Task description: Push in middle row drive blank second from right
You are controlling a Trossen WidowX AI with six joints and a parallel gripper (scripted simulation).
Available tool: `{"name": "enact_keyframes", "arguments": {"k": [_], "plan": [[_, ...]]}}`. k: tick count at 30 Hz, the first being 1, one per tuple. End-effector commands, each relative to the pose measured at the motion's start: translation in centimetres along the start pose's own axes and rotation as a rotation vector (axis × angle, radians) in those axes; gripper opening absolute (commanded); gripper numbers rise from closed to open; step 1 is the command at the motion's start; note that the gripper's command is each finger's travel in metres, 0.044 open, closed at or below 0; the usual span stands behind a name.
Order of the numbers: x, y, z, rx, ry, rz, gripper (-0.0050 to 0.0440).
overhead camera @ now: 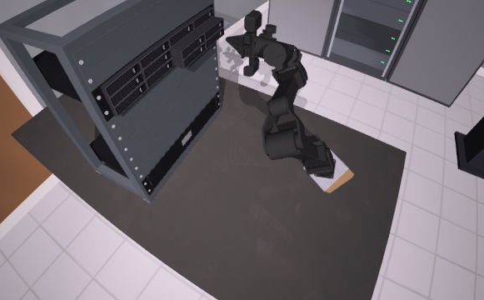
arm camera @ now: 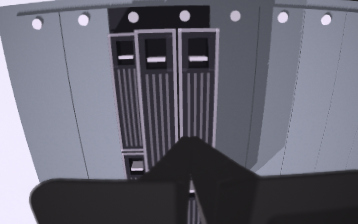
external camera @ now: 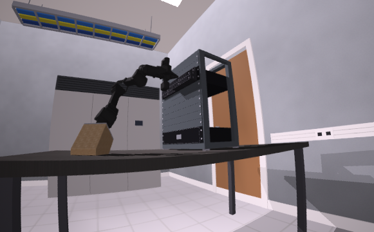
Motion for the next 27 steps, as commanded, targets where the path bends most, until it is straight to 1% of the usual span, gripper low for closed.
{"name": "enact_keyframes", "arguments": {"k": [1,21,27], "plan": [[0.1,0.55,-0.23,-0.013,0.007,0.005,-0.005],[0.09,0.55,-0.28,-0.013,0.007,0.005,-0.005],[0.06,0.65,-1.16,-0.013,0.007,0.005,-0.005]]}}
Point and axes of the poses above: the point midway between the two fingers, 35 mm back from their tips, its own x axis out along the fingers, its own y axis across the jaws, z = x × y, the point moved 3 cm from there along -x, back along the fingers, and after that the axes turned 4 degrees about x, right-handed, at the moved point
